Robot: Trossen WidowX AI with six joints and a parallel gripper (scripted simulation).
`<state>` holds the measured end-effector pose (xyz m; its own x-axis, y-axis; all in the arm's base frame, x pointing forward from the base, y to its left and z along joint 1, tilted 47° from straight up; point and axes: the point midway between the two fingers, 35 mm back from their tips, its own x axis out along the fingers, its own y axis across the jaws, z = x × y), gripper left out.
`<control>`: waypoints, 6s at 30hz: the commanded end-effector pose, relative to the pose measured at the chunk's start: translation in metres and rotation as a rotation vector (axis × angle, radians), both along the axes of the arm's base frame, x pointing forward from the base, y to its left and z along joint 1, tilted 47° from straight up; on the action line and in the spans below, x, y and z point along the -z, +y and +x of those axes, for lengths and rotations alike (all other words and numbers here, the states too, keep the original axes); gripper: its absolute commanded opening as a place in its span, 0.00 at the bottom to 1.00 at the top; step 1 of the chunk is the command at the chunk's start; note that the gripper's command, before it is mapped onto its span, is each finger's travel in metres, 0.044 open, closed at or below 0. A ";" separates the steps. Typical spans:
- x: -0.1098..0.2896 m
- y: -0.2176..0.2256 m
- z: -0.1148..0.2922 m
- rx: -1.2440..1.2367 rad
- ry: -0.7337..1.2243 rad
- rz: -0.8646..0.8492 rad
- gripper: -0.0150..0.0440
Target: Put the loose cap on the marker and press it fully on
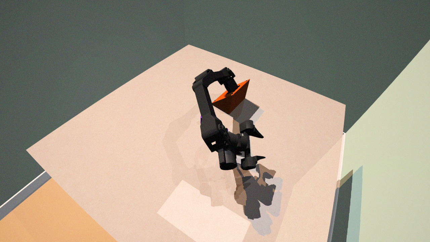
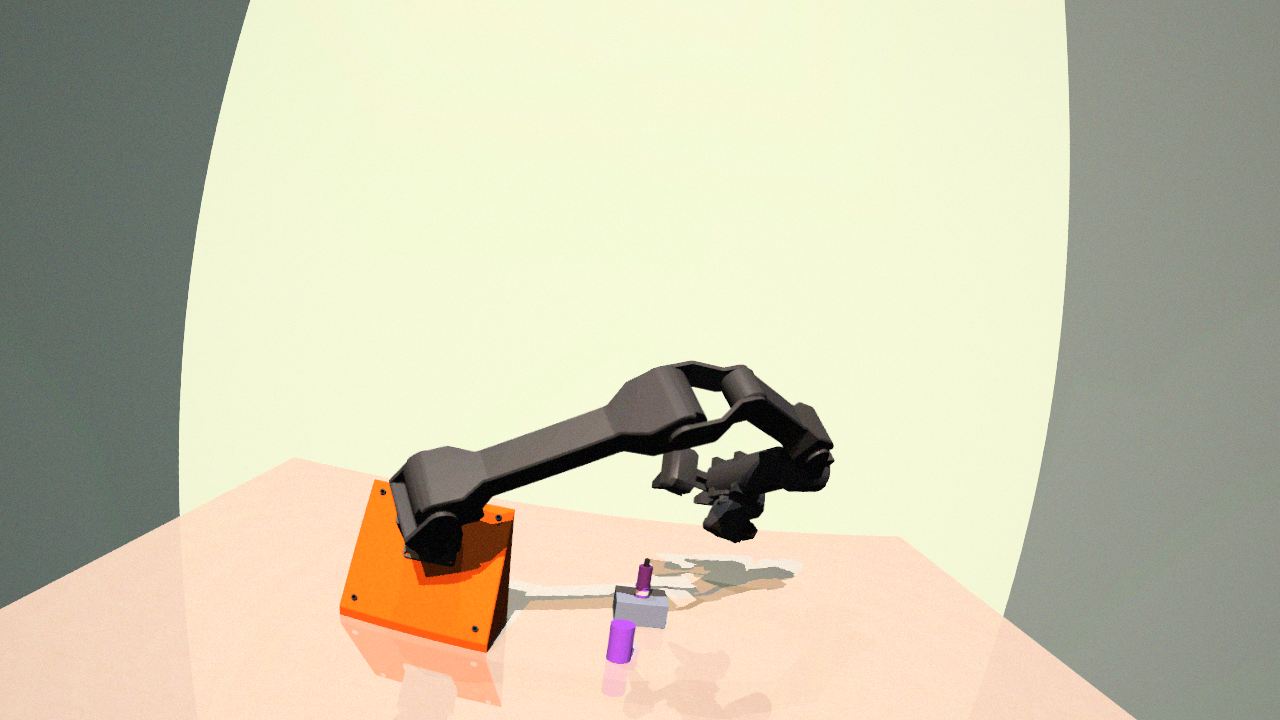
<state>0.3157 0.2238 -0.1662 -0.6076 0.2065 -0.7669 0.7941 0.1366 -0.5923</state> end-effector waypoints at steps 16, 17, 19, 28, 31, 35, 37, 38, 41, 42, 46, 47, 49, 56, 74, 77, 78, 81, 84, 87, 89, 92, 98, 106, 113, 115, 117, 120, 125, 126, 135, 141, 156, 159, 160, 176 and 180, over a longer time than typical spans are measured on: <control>-0.135 -0.121 -0.028 -1.394 -0.129 0.188 0.67; -0.142 -0.128 -0.030 -1.460 -0.111 0.196 0.67; -0.154 -0.140 -0.035 -1.590 -0.068 0.212 0.67; -0.207 -0.198 -0.065 -2.126 0.261 0.299 0.67; -0.221 -0.214 -0.075 -2.245 0.387 0.329 0.67; -0.224 -0.217 -0.077 -2.262 0.407 0.334 0.67; -0.224 -0.217 -0.077 -2.262 0.407 0.334 0.67; -0.224 -0.217 -0.077 -2.262 0.407 0.334 0.67; -0.224 -0.217 -0.078 -2.262 0.407 0.334 0.67; -0.224 -0.217 -0.078 -2.262 0.407 0.334 0.67; -0.205 -0.237 -0.078 -2.262 0.407 0.333 0.67; -0.202 -0.242 -0.079 -2.261 0.408 0.332 0.67; -0.200 -0.243 -0.079 -2.261 0.408 0.332 0.67; -0.191 -0.255 -0.082 -2.261 0.409 0.332 0.67; -0.173 -0.274 -0.081 -2.263 0.406 0.333 0.67; -0.169 -0.278 -0.081 -2.262 0.407 0.332 0.67; -0.168 -0.279 -0.081 -2.262 0.407 0.332 0.67; -0.165 -0.283 -0.082 -2.262 0.408 0.332 0.67; -0.162 -0.286 -0.082 -2.262 0.409 0.331 0.67; -0.159 -0.290 -0.082 -2.261 0.410 0.331 0.67; -0.157 -0.293 -0.083 -2.261 0.411 0.331 0.67; -0.156 -0.294 -0.083 -2.260 0.412 0.330 0.67; -0.156 -0.294 -0.083 -2.260 0.412 0.330 0.47; -0.156 -0.294 -0.083 -2.260 0.412 0.330 0.34; -0.165 -0.282 -0.081 -2.262 0.407 0.332 0.25; -0.168 -0.278 -0.081 -2.263 0.407 0.332 0.25; -0.171 -0.275 -0.080 -2.263 0.406 0.332 0.25; -0.176 -0.269 -0.080 -2.263 0.406 0.333 0.25; -0.185 -0.260 -0.080 -2.262 0.406 0.333 0.25; -0.186 -0.258 -0.080 -2.262 0.406 0.333 0.25; -0.196 -0.248 -0.081 -2.261 0.408 0.332 0.25; -0.191 -0.237 -0.076 -2.256 0.396 0.324 0.25; -0.171 -0.195 -0.061 -2.263 0.383 0.329 0.25; -0.167 -0.187 -0.059 -2.264 0.382 0.331 0.25; -0.165 -0.184 -0.058 -2.265 0.382 0.331 0.25; -0.138 -0.138 -0.054 -2.266 0.386 0.335 0.25; -0.130 -0.126 -0.055 -2.266 0.388 0.335 0.25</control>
<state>0.2624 0.0901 -0.0296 -0.0145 -0.7170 -0.6969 -0.8200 0.4074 -0.4021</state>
